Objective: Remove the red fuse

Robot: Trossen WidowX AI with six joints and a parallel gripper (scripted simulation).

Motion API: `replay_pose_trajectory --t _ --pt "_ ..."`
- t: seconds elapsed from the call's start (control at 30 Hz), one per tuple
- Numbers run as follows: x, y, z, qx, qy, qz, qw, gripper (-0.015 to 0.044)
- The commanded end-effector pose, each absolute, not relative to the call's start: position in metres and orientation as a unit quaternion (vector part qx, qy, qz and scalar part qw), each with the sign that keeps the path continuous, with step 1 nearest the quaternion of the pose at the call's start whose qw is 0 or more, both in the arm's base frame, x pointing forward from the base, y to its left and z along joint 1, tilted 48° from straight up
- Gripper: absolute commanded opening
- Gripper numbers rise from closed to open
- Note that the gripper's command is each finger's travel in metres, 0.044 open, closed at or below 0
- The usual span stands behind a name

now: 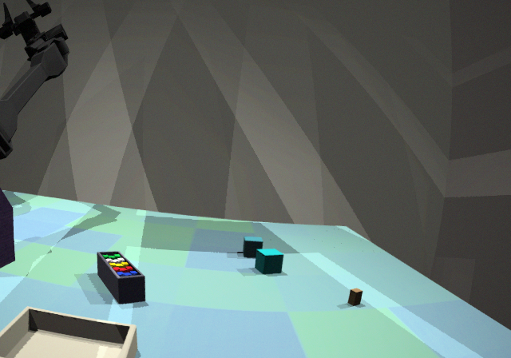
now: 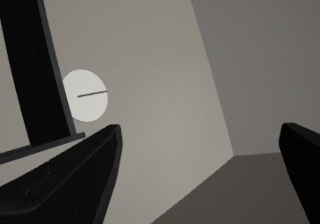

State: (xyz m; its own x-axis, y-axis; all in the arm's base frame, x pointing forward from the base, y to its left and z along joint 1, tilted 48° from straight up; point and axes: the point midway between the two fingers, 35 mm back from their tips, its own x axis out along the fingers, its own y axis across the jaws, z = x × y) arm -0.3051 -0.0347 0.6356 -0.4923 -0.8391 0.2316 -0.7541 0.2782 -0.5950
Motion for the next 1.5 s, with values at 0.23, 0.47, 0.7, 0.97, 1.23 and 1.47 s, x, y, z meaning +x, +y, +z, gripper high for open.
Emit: replay_pose_trajectory --t 0.23,0.47,0.7,0.97,1.23,1.47 --pt "-0.326 0.022 0.629 -0.427 0.822 -0.376 0.031 0.0105" --pt "-0.335 0.11 0.609 -0.312 0.827 -0.468 0.013 0.0069" --pt "-0.32 0.201 0.585 -0.196 0.809 -0.554 -0.025 0.0069" --pt "-0.272 0.3 0.552 -0.068 0.76 -0.64 -0.092 0.0069" --pt "-0.193 0.385 0.513 0.05 0.68 -0.709 -0.18 0.0069" --pt "-0.104 0.437 0.475 0.137 0.589 -0.749 -0.27 0.0069"
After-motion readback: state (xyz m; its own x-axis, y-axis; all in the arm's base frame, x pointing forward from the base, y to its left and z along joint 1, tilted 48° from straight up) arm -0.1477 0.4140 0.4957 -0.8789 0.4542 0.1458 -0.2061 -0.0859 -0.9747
